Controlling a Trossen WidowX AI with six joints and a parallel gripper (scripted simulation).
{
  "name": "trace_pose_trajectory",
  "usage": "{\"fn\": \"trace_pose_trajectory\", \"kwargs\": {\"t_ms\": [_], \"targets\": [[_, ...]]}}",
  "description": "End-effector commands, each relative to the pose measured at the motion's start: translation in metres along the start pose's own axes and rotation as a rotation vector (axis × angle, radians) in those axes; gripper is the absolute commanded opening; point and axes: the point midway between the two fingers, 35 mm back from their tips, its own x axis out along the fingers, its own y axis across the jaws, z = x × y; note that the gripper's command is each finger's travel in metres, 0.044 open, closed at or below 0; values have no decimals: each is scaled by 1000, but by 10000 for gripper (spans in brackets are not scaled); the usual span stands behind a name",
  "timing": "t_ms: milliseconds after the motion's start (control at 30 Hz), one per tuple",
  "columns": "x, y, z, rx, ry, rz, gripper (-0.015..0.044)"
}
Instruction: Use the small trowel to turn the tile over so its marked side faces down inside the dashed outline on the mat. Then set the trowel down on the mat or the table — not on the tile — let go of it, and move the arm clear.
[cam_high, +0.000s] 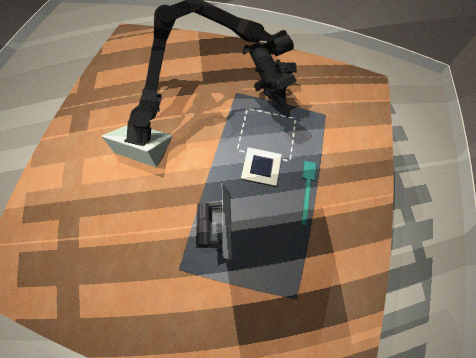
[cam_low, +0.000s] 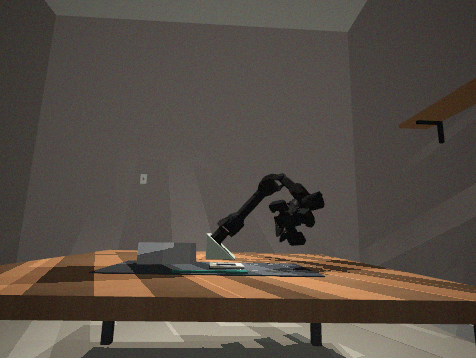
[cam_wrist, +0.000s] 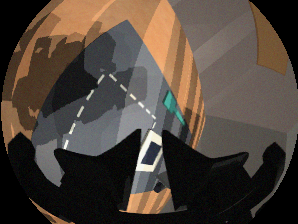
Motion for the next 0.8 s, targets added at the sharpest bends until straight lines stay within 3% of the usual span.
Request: {"fn": "trace_pose_trajectory", "kwargs": {"t_ms": [0,400,767], "targets": [[29,-23,-31,-28,129,37,100],[78,-84,-125,-7,397,248,100],[91,-122,-210,132,479,511,100]]}}
